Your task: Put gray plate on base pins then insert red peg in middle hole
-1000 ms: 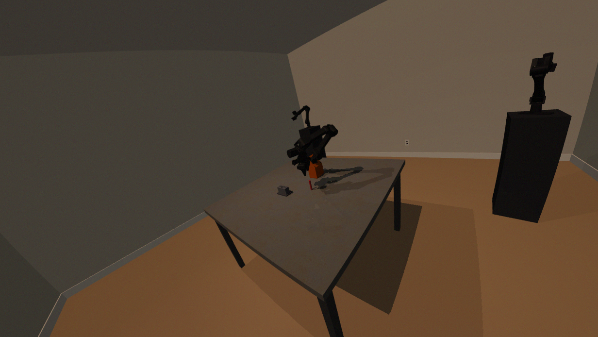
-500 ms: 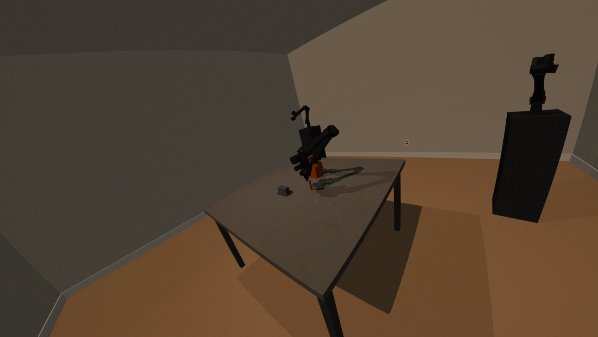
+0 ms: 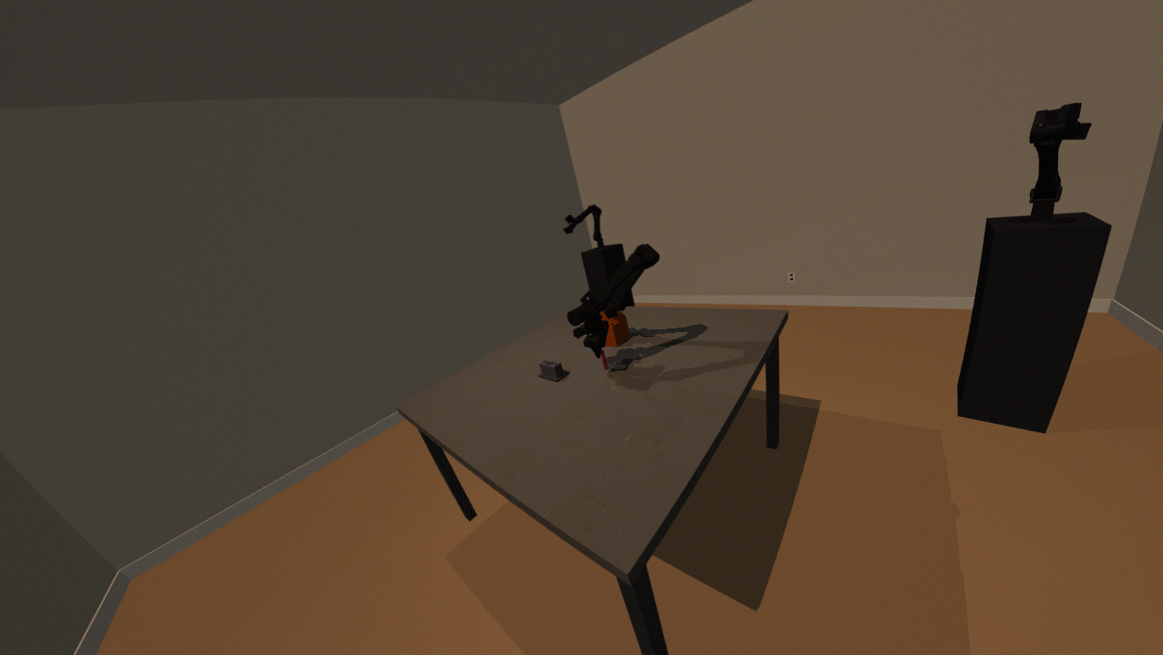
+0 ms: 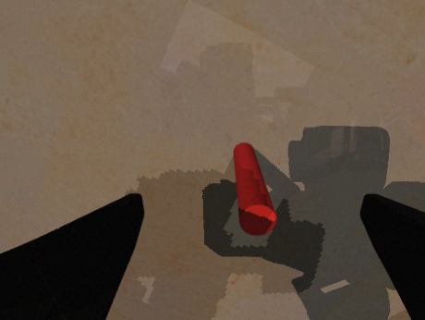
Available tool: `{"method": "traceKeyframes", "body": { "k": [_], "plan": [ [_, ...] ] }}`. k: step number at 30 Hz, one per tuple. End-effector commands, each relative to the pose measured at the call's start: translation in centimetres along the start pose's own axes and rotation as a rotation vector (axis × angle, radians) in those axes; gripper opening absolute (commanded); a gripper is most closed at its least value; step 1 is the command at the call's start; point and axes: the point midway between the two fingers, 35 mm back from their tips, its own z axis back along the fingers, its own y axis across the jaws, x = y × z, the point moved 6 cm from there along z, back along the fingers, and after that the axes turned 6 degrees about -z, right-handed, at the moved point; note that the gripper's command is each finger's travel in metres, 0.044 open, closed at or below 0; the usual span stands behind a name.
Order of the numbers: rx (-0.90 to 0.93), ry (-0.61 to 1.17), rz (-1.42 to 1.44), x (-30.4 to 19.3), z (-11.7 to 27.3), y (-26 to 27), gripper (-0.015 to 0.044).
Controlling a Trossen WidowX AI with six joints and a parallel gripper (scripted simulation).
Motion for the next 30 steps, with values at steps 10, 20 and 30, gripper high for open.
{"method": "traceKeyframes", "body": {
  "k": [10, 20, 30],
  "plan": [
    [0.001, 0.009, -0.005, -0.1, -2.0, -0.1, 0.044],
    [0.002, 0.012, -0.005, -0.2, -3.3, -0.2, 0.044],
    [0.002, 0.012, -0.005, -0.2, -3.3, -0.2, 0.0177]
  ]
}}
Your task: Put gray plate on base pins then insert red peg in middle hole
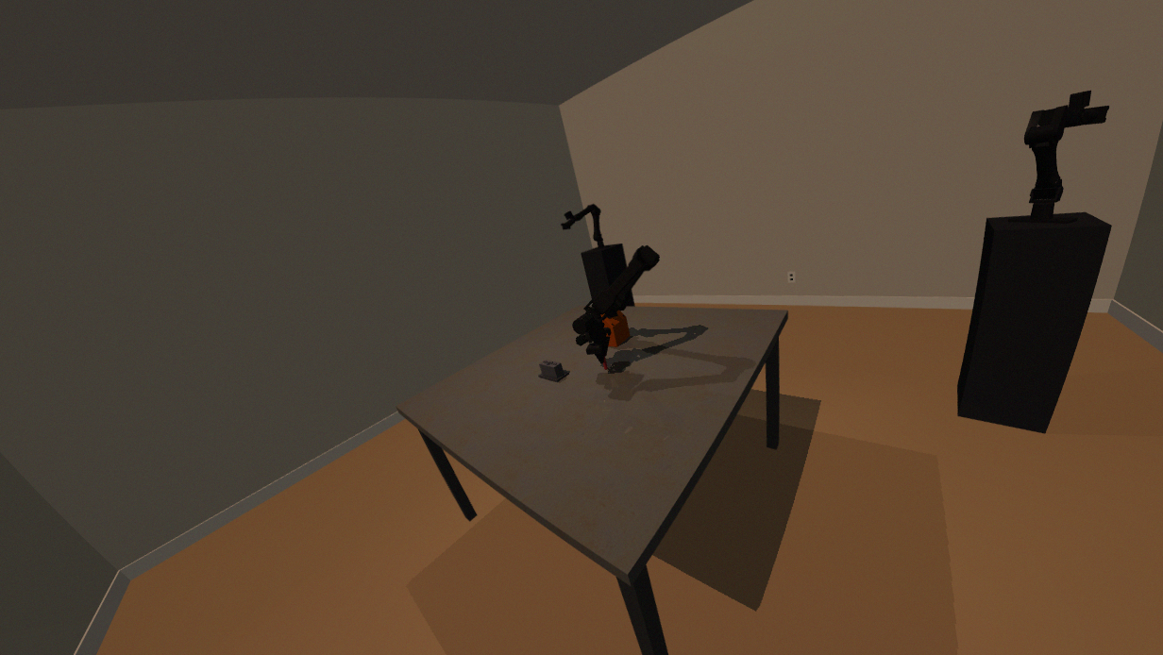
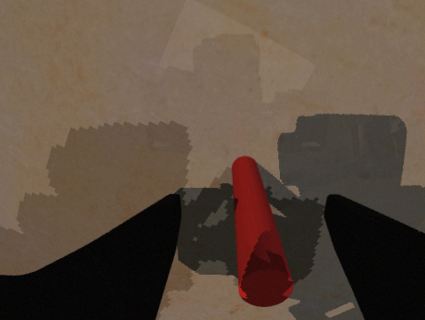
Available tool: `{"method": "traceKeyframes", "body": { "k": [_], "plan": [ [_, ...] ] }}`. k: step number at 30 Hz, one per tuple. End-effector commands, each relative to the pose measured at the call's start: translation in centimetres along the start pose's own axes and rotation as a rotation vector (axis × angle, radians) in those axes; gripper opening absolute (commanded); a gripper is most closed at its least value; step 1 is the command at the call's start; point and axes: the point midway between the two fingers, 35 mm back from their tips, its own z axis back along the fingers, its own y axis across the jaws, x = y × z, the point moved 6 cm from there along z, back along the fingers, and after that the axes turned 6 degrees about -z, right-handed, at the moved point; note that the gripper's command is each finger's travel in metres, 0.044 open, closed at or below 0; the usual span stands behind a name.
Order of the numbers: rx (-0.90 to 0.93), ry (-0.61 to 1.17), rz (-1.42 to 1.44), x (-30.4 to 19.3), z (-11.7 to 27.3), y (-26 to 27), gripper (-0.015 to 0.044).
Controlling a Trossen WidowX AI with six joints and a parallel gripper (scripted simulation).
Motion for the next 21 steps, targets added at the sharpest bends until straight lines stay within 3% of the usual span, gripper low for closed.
{"method": "traceKeyframes", "body": {
  "k": [1, 5, 12, 21],
  "plan": [
    [0.002, 0.006, -0.003, -0.04, -0.03, 0.02, 0.0151],
    [0.002, 0.006, -0.003, -0.04, -0.03, 0.02, 0.0046],
    [0.002, 0.006, -0.003, -0.04, -0.03, 0.02, 0.0],
    [0.002, 0.003, -0.003, 0.08, 0.66, 0.15, 0.0]
  ]
}}
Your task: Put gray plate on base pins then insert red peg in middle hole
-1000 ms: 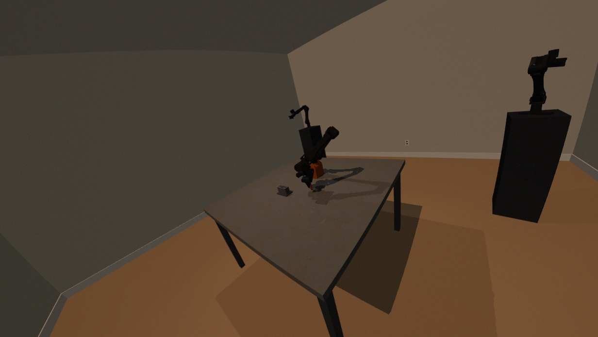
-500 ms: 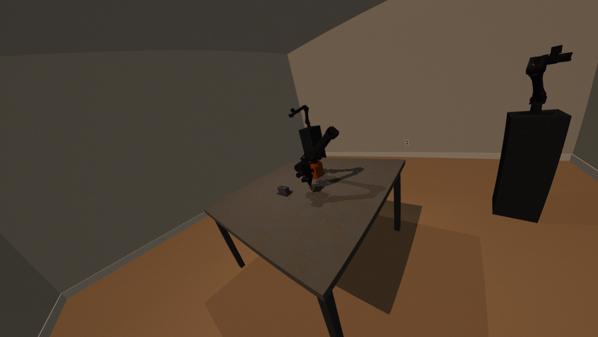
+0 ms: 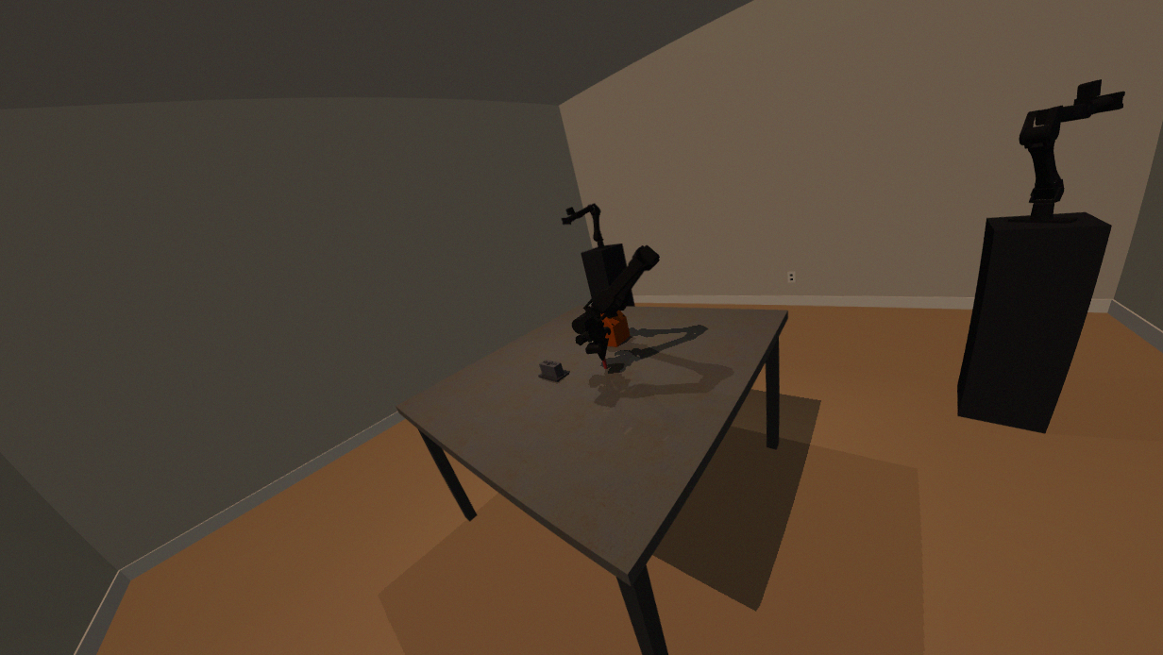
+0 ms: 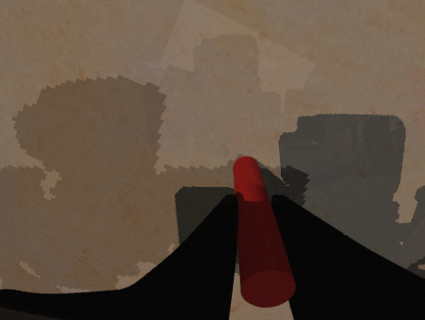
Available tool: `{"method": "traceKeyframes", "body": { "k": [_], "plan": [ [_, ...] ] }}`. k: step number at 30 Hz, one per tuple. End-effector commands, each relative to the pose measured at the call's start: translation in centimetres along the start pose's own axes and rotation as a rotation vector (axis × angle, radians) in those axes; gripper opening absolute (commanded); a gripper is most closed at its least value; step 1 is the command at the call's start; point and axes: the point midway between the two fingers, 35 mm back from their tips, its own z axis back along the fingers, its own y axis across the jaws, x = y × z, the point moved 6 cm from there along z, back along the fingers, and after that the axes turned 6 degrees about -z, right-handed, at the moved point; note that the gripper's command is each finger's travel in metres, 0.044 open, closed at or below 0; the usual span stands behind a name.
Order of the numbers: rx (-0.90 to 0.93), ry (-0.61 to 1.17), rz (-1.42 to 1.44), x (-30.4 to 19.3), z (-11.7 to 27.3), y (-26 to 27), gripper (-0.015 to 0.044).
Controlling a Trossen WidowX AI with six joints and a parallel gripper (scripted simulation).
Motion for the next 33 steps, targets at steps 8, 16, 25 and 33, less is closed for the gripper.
{"method": "traceKeyframes", "body": {
  "k": [8, 16, 25, 33],
  "plan": [
    [0.001, -0.006, 0.003, 0.3, 2.8, 0.4, 0.0],
    [0.0, -0.009, 0.003, 0.5, 5.2, 0.6, 0.0],
    [0.003, -0.002, -0.001, 0.6, 7.0, 0.7, 0.0],
    [0.003, -0.006, -0.001, 2.3, 7.3, 1.8, 0.0]
  ]
}}
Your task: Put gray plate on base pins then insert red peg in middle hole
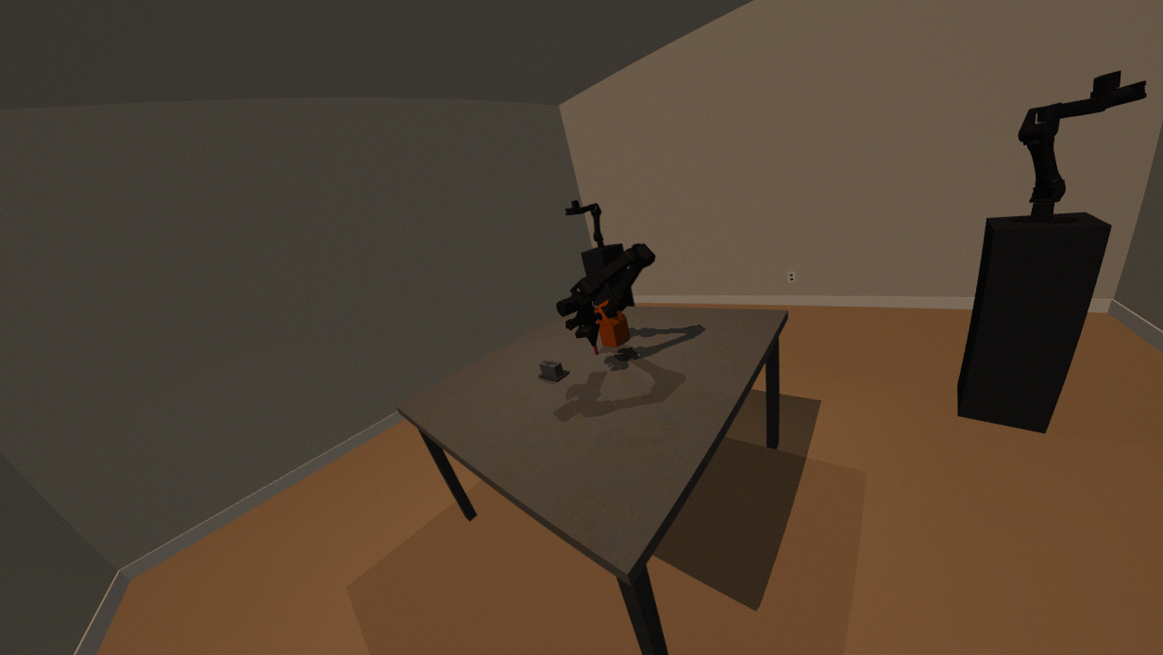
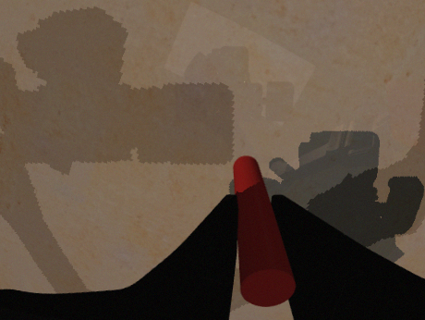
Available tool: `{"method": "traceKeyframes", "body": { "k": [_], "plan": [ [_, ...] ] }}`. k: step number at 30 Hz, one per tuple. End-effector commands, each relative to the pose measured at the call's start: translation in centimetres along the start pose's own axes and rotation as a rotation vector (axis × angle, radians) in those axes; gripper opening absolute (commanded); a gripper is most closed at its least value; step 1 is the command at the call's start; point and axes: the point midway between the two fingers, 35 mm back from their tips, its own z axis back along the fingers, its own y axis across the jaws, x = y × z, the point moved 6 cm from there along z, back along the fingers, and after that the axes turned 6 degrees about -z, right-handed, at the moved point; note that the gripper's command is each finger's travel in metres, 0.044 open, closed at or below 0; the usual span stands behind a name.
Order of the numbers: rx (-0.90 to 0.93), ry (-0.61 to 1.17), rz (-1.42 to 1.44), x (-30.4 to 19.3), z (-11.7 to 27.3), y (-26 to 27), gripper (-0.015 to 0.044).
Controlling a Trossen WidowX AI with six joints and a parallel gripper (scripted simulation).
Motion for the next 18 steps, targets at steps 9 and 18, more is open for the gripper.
{"method": "traceKeyframes", "body": {
  "k": [9, 18],
  "plan": [
    [-0.004, -0.01, 0.002, 2.9, 0.4, 1.5, 0.0],
    [-0.004, -0.016, 0.009, 5.4, 0.6, 2.4, 0.0]
  ]
}}
